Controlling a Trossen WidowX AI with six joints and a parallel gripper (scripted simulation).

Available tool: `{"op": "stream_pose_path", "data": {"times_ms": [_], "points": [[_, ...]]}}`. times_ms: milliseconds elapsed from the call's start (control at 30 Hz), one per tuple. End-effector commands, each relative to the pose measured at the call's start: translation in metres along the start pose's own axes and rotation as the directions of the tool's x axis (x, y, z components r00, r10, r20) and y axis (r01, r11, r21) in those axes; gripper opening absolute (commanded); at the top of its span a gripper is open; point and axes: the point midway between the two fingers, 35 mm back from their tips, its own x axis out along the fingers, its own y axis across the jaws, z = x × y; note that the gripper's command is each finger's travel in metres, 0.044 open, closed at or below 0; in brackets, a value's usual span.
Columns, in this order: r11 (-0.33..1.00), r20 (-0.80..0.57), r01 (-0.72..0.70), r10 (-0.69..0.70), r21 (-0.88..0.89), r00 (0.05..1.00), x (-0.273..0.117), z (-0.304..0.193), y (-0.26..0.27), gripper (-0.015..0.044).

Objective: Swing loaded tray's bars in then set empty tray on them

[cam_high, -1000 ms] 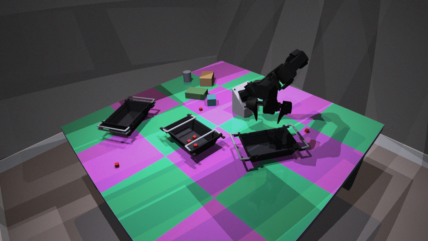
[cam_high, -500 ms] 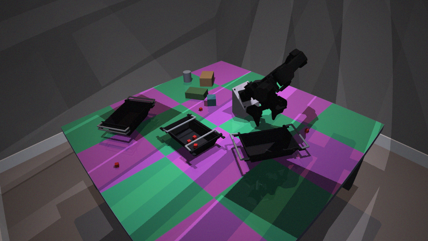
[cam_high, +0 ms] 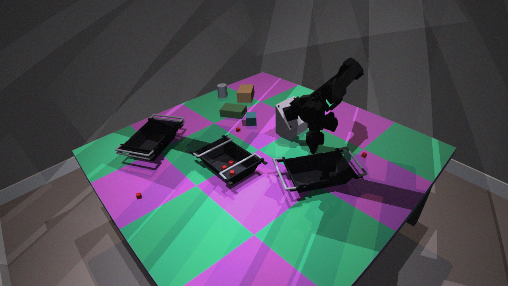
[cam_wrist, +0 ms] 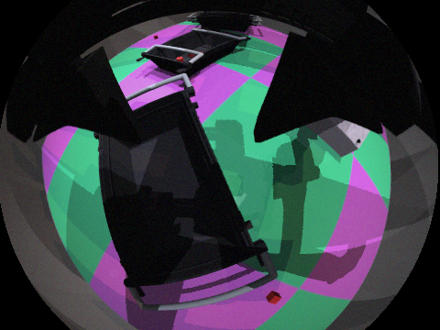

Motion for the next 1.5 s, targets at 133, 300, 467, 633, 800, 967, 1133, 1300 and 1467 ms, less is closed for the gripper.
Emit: {"op": "stream_pose_path", "data": {"times_ms": [133,300,467,633,800,967,1133,1300,1467], "points": [[0.926,0.005,-0.001,0.003,-0.379,1.000,0.009,-0.003,0.012,0.0440],[0.926,0.005,-0.001,0.003,-0.379,1.000,0.009,-0.003,0.012,0.0440],[0.925,0.004,-0.004,0.006,-0.379,1.000,0.013,-0.004,0.011,0.0440],[0.925,0.000,-0.012,0.013,-0.380,1.000,0.025,-0.006,0.010,0.0440],[0.925,-0.001,-0.017,0.017,-0.381,1.000,0.039,-0.008,0.010,0.0440],[0.924,-0.001,-0.018,0.019,-0.381,1.000,0.052,-0.008,0.009,0.0440],[0.925,0.001,-0.017,0.019,-0.380,1.000,0.065,-0.007,0.010,0.0440],[0.926,0.006,-0.013,0.016,-0.378,1.000,0.078,-0.005,0.011,0.0440],[0.927,0.014,-0.006,0.012,-0.375,1.000,0.091,-0.002,0.012,0.0440]]}}
